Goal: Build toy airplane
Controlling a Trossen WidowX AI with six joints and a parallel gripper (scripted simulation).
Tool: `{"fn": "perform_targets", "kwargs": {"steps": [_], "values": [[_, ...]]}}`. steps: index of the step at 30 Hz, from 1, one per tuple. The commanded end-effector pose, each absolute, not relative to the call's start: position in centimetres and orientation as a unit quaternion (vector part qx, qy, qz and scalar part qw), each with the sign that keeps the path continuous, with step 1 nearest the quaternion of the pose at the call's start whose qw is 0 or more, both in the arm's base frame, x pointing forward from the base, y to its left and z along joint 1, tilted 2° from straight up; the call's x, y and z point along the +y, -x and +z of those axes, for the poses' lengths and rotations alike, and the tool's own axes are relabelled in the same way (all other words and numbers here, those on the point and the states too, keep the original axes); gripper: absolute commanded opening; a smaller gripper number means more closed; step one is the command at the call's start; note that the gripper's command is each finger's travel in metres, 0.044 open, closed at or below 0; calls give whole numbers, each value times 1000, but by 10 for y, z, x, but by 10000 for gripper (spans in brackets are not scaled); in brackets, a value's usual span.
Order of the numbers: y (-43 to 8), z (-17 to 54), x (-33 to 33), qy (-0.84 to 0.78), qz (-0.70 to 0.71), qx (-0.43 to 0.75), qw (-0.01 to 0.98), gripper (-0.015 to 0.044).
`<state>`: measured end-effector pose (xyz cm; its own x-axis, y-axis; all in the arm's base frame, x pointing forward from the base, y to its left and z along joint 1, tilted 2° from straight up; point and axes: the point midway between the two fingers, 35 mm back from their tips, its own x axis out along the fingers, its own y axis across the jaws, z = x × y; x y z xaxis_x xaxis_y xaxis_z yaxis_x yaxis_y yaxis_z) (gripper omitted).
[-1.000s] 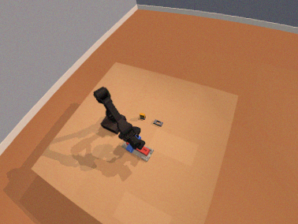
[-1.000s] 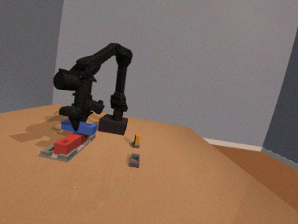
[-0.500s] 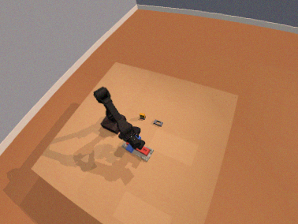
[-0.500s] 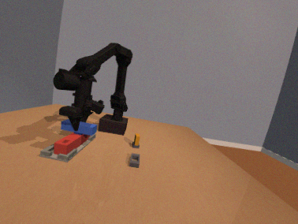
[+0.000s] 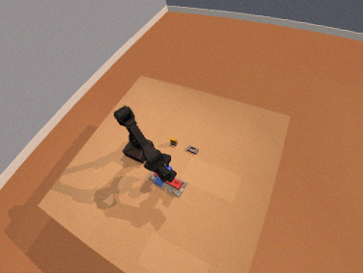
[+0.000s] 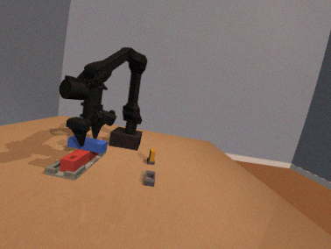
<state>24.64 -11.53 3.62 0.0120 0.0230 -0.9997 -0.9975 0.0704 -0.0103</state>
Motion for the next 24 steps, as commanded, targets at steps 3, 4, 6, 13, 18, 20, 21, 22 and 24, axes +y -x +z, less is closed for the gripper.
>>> {"fn": "perform_targets", "kwargs": {"steps": [3,4,6,13,18,20,21,22,24], "values": [[-248,106,-118,484,480,507,528,440],[-247,114,-118,484,480,506,528,440],[-246,117,-118,484,481,506,528,440],[-251,118,-120,444,442,540,562,440],[-251,118,-120,293,296,632,654,440],[-251,118,-120,227,232,658,680,440],[-251,118,-120,193,199,669,690,440],[-252,119,-120,158,165,678,699,440],[-252,119,-120,88,98,691,711,440]]}}
